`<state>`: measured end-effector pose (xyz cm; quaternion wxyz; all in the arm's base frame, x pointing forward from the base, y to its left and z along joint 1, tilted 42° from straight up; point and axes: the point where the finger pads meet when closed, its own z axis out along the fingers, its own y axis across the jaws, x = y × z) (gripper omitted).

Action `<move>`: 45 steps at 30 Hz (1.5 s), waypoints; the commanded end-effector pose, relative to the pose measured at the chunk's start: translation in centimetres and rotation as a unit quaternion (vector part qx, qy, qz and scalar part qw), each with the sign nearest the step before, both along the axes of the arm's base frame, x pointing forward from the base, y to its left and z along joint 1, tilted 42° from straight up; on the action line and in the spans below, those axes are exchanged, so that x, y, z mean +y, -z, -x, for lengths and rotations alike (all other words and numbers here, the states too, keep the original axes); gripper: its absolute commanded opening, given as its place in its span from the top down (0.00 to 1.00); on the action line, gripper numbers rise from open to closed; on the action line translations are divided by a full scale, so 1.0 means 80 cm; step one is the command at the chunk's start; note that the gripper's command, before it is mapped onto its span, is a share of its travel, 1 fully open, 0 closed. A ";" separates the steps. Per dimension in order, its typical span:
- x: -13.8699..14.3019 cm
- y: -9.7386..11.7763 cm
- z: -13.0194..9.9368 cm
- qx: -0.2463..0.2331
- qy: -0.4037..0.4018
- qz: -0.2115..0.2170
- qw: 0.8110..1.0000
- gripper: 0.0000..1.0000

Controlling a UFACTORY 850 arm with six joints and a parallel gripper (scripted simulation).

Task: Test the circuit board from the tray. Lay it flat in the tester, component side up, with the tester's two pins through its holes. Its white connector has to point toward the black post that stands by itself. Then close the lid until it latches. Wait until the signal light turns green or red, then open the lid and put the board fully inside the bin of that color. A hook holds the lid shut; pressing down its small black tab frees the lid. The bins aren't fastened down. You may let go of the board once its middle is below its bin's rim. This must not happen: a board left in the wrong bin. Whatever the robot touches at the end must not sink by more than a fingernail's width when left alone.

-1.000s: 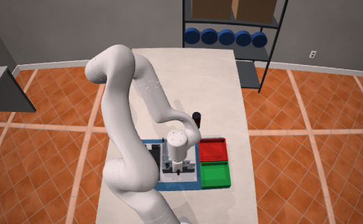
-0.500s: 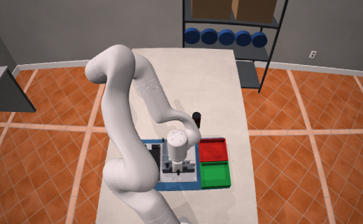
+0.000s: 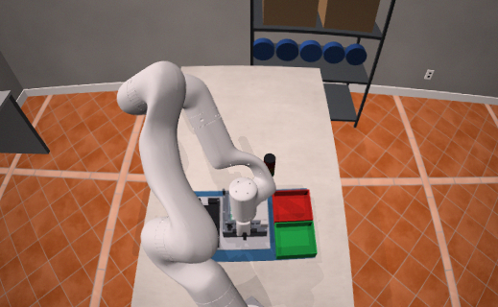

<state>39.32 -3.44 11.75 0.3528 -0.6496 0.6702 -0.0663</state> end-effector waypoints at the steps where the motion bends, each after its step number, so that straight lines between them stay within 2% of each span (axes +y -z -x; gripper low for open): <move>1: 0.000 0.000 -0.001 -0.001 0.000 0.000 1.000 1.00; 28: 0.000 0.001 -0.002 -0.001 0.000 0.000 1.000 1.00; 29: 0.000 0.001 -0.002 -0.001 0.000 0.000 1.000 0.76; 45: 0.000 0.001 -0.002 -0.001 0.000 0.000 1.000 0.76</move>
